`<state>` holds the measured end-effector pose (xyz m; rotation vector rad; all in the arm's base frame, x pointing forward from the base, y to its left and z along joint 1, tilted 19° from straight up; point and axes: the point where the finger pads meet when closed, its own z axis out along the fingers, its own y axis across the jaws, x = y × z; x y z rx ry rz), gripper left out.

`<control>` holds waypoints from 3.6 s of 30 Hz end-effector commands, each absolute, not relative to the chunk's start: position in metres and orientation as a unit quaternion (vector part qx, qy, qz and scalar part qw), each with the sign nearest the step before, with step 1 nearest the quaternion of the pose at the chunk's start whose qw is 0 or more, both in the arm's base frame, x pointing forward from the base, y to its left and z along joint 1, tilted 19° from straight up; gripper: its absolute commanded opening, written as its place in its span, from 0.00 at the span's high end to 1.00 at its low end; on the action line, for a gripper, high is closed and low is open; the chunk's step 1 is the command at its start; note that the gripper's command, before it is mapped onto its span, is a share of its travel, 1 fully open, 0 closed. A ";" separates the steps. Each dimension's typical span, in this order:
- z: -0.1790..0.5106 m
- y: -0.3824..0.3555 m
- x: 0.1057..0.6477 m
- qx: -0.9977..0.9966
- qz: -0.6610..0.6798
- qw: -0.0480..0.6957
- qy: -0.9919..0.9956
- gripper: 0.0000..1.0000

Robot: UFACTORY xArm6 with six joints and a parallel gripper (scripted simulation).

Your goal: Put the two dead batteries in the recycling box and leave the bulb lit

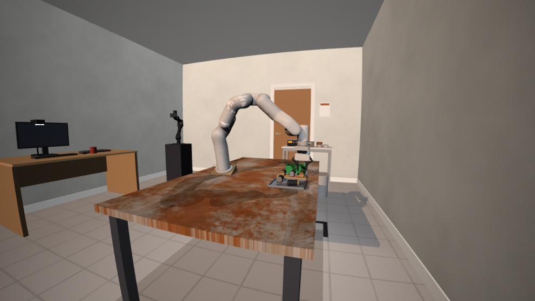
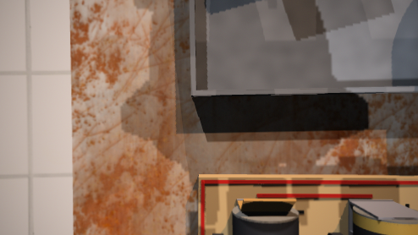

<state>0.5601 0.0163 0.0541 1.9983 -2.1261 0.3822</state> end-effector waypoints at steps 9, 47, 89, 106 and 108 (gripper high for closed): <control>0.042 0.012 0.563 0.676 0.131 0.097 -0.719 0.49; 0.034 0.010 0.563 0.676 0.131 0.097 -0.719 0.72; 0.143 0.046 0.559 0.676 0.131 0.097 -0.719 0.72; 0.143 0.046 0.559 0.681 0.130 0.098 -0.714 0.72; 0.143 0.046 0.559 0.681 0.130 0.098 -0.714 0.72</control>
